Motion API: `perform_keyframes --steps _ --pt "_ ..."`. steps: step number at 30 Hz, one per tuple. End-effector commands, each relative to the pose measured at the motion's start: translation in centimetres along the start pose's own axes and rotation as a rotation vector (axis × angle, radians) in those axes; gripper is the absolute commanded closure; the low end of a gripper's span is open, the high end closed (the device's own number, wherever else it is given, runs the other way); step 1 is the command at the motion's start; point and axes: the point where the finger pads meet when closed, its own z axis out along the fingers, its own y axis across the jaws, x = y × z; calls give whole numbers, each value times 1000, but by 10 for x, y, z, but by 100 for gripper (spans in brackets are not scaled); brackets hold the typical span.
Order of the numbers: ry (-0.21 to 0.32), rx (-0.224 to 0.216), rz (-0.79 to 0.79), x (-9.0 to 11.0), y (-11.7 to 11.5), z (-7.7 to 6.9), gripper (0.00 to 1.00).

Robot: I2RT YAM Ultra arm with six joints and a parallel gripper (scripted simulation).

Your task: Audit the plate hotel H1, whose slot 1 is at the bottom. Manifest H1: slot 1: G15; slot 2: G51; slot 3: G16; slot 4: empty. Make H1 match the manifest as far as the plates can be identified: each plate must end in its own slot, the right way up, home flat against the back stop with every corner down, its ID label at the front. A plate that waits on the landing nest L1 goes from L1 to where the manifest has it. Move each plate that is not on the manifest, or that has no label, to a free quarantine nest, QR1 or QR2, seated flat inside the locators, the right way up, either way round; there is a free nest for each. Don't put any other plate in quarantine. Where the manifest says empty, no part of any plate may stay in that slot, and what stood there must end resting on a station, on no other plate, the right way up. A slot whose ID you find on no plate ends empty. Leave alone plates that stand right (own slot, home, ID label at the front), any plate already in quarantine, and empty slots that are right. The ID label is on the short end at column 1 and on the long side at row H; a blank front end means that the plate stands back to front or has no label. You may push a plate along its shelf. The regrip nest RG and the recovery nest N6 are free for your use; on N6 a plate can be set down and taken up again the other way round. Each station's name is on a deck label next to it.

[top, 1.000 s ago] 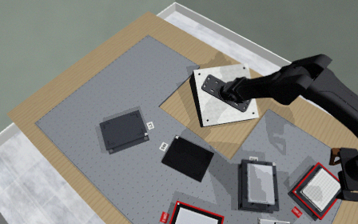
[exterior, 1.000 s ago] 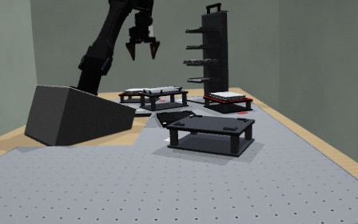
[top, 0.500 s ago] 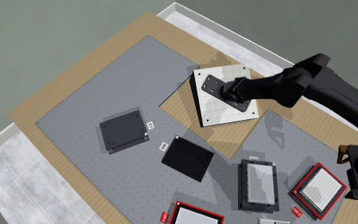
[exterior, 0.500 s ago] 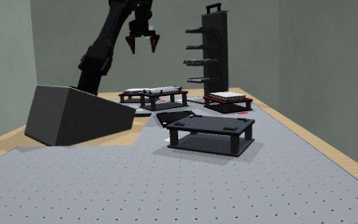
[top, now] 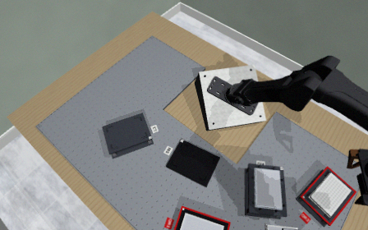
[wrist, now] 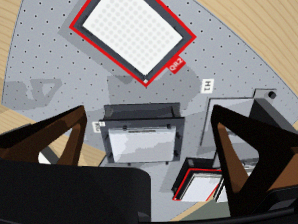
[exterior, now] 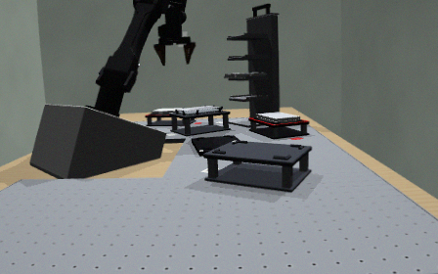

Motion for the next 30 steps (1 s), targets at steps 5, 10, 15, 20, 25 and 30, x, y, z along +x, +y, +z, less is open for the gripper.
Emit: perform_keyframes --steps 5,10,15,20,25,30 --pt "35 -32 -12 10 9 -19 0" --pt "35 -32 -12 10 9 -19 0" --pt "37 -30 104 27 9 -19 0" --pt "38 -28 174 37 9 -20 0" --pt "1 0 300 47 2 -23 0" --pt "21 -11 411 68 6 -24 0"
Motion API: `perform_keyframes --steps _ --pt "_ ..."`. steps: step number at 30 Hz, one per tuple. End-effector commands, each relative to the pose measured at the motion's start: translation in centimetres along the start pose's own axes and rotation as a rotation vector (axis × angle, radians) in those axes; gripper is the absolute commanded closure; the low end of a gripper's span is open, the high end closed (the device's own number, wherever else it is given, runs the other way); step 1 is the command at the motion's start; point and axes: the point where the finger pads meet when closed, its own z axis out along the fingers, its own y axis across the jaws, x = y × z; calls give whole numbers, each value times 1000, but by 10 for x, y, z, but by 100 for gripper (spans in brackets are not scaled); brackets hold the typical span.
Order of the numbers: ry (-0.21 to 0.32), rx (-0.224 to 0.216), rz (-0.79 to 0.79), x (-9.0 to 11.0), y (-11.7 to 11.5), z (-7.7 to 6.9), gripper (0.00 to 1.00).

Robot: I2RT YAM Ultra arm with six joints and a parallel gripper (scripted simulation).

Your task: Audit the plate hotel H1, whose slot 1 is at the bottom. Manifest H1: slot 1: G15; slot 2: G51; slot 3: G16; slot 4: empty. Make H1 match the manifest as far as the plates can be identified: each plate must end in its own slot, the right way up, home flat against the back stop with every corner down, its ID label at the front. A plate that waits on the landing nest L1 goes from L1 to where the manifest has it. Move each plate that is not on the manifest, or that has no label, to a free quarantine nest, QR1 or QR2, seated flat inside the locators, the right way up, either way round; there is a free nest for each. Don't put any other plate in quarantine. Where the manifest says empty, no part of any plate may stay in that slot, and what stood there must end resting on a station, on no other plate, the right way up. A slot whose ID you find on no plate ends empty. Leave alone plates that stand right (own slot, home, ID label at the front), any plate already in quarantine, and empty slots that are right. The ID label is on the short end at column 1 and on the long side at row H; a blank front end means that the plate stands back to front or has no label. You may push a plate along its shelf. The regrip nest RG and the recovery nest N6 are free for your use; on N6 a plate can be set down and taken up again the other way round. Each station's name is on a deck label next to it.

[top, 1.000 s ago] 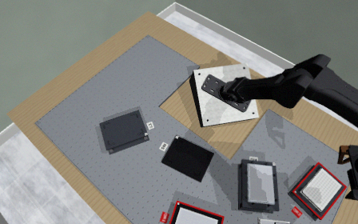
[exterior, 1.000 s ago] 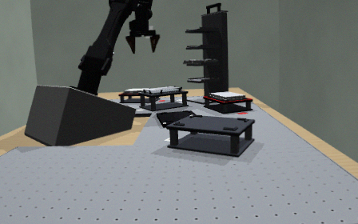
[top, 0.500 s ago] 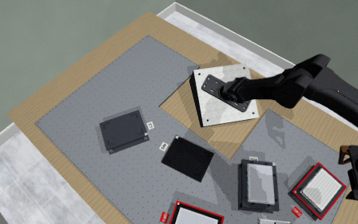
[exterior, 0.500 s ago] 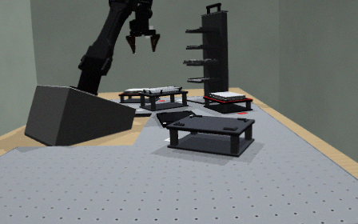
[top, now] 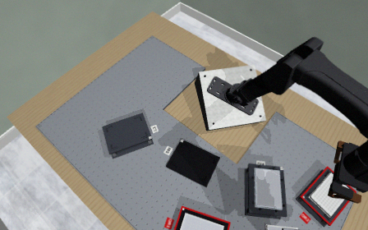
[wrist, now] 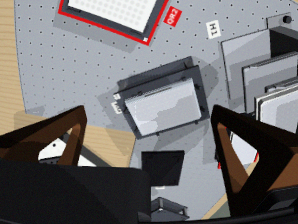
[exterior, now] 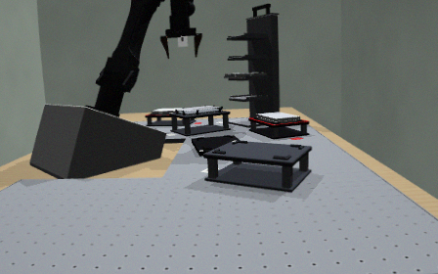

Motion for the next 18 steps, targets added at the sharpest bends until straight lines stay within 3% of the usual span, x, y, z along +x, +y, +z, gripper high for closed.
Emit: perform_keyframes --steps 1,18 --pt "7 -16 99 8 1 1 0" --pt "20 -15 446 57 -15 0 0"
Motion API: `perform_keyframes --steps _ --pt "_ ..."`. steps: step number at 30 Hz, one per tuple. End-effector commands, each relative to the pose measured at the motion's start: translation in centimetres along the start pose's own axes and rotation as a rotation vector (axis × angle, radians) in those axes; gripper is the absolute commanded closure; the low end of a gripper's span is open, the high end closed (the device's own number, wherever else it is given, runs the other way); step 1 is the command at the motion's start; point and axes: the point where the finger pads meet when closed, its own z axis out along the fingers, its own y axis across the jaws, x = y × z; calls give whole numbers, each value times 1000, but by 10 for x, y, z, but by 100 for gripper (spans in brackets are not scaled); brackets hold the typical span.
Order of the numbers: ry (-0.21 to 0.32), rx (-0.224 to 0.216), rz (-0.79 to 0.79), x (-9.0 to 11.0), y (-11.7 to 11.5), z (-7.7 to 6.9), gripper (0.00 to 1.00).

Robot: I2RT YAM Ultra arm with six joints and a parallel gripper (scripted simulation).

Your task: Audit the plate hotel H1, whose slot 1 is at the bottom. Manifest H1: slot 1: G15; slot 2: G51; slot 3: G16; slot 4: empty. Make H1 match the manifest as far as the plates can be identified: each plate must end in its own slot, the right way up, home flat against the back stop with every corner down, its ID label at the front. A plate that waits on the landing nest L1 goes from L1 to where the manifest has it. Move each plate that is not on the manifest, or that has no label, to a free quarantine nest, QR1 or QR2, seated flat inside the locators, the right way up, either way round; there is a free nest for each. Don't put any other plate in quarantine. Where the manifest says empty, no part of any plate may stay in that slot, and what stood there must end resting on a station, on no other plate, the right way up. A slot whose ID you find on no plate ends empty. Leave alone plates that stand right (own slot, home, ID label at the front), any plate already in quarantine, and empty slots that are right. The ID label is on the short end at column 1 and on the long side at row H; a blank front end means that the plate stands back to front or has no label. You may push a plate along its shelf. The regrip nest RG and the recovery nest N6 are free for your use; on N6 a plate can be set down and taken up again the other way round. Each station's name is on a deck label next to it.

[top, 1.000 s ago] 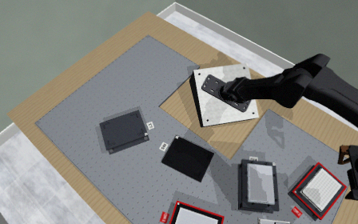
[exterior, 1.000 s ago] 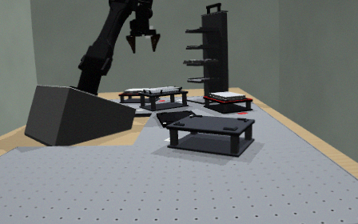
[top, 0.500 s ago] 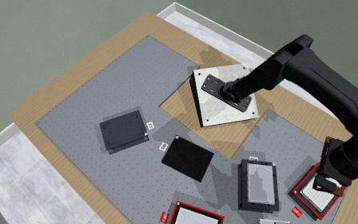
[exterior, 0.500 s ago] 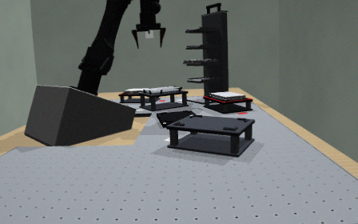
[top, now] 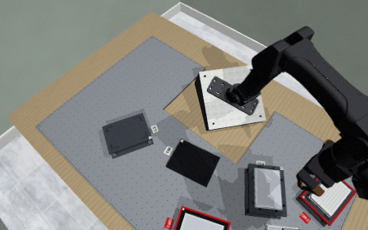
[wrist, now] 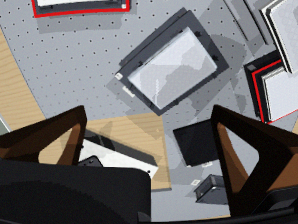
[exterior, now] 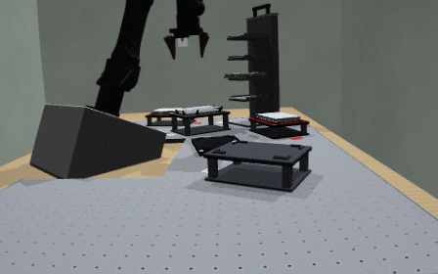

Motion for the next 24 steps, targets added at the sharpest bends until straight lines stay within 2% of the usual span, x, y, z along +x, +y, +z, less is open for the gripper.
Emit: perform_keyframes --steps 1,5,20,24 --pt "-26 -6 91 2 -4 -4 0" --pt "-26 -6 138 7 -9 -4 0" --pt "-24 -9 487 44 -42 -3 0" --pt "-24 -9 534 44 -42 -3 0"
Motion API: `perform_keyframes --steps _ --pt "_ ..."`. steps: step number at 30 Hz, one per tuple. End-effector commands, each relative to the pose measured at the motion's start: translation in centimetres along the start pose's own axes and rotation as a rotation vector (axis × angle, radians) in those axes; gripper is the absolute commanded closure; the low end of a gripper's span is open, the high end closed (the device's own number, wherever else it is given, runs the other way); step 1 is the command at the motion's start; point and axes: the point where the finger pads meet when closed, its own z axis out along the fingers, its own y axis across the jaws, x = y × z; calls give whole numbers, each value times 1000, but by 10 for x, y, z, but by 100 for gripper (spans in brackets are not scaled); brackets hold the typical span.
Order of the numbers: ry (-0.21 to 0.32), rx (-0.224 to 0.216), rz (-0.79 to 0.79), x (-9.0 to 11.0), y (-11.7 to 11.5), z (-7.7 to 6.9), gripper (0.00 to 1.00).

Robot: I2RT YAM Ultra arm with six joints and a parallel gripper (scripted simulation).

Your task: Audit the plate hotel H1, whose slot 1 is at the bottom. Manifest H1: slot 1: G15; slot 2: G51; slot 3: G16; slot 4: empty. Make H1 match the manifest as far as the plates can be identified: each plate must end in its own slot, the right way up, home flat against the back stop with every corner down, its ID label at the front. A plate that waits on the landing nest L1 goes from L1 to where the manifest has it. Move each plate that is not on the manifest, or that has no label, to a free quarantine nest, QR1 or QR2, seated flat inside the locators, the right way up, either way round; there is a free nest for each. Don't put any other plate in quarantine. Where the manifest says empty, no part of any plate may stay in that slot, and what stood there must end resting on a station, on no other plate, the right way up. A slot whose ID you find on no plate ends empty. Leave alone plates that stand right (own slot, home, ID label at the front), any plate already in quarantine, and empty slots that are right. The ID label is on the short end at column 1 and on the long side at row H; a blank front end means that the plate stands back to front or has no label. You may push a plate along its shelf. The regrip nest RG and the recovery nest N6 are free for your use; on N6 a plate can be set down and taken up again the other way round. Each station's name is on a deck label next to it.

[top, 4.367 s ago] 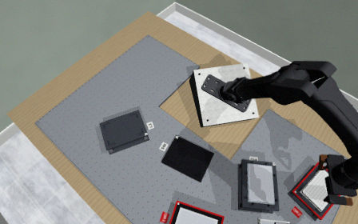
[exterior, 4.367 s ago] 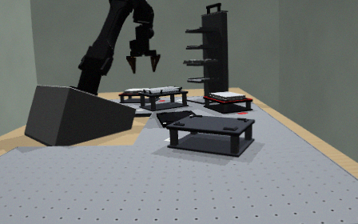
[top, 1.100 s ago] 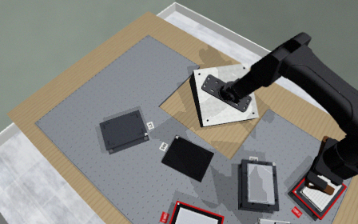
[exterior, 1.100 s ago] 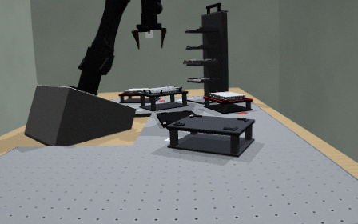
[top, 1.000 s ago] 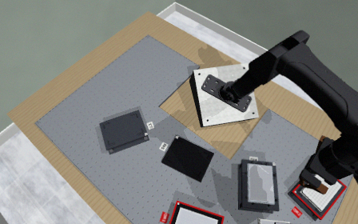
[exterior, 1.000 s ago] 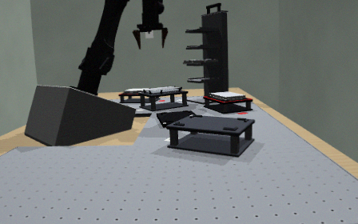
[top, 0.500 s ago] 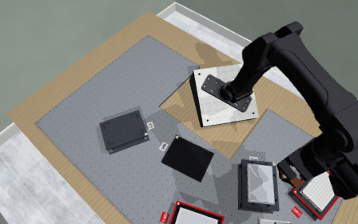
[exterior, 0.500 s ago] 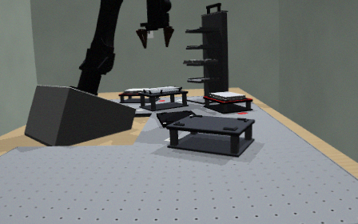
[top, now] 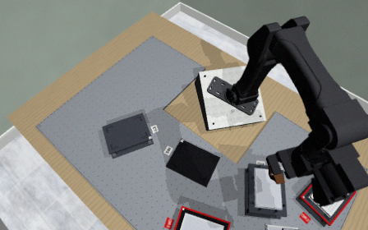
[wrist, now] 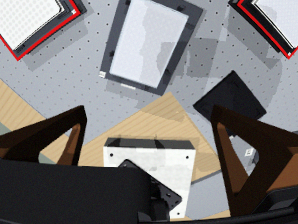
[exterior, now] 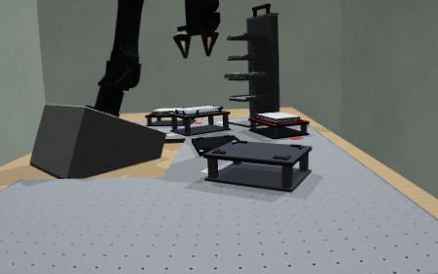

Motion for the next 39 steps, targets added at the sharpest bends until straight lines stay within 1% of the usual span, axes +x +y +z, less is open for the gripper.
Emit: perform_keyframes --steps 1,13,15,30,32,39 --pt "-18 -11 74 -3 2 -3 0" --pt "-17 -14 354 -3 2 -3 0" --pt "-17 -14 354 -3 2 -3 0" --pt "-17 -14 362 -3 2 47 0" --pt "-17 -14 362 -3 2 47 0" --pt "-17 -14 362 -4 3 70 0"
